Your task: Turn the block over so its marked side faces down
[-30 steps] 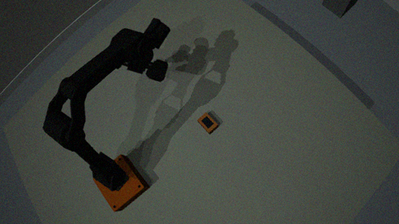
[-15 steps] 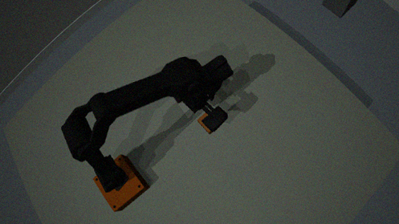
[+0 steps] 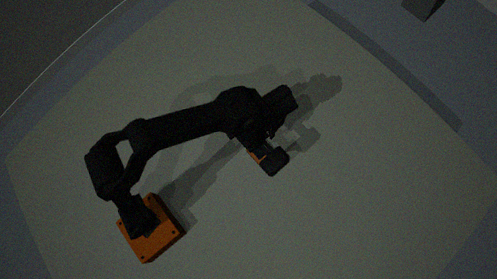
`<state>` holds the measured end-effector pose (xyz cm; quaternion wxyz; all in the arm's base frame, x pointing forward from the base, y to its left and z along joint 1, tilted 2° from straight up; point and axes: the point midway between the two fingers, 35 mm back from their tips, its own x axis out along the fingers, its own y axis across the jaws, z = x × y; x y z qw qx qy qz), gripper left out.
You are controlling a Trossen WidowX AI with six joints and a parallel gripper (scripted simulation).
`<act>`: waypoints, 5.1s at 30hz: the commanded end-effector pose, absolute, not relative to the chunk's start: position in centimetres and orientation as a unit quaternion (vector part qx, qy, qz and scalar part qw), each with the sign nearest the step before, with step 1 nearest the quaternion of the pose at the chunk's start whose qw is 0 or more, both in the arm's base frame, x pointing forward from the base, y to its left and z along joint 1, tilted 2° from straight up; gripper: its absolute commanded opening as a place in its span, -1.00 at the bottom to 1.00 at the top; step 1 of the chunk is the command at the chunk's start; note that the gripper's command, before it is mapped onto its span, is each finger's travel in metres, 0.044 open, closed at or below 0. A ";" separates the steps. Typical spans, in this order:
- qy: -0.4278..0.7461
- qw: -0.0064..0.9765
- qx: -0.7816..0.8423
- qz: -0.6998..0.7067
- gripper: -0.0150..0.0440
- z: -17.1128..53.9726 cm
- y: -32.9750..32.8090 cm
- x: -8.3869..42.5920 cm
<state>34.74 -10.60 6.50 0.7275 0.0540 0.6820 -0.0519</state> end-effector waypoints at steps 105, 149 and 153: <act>0.468 0.880 0.039 -0.069 -0.49 3.2 -10.5 34.5; 0.240 0.967 0.023 -0.078 -0.49 -0.4 -10.8 35.3; 0.214 0.974 0.020 -0.078 -0.49 -0.2 -10.6 34.8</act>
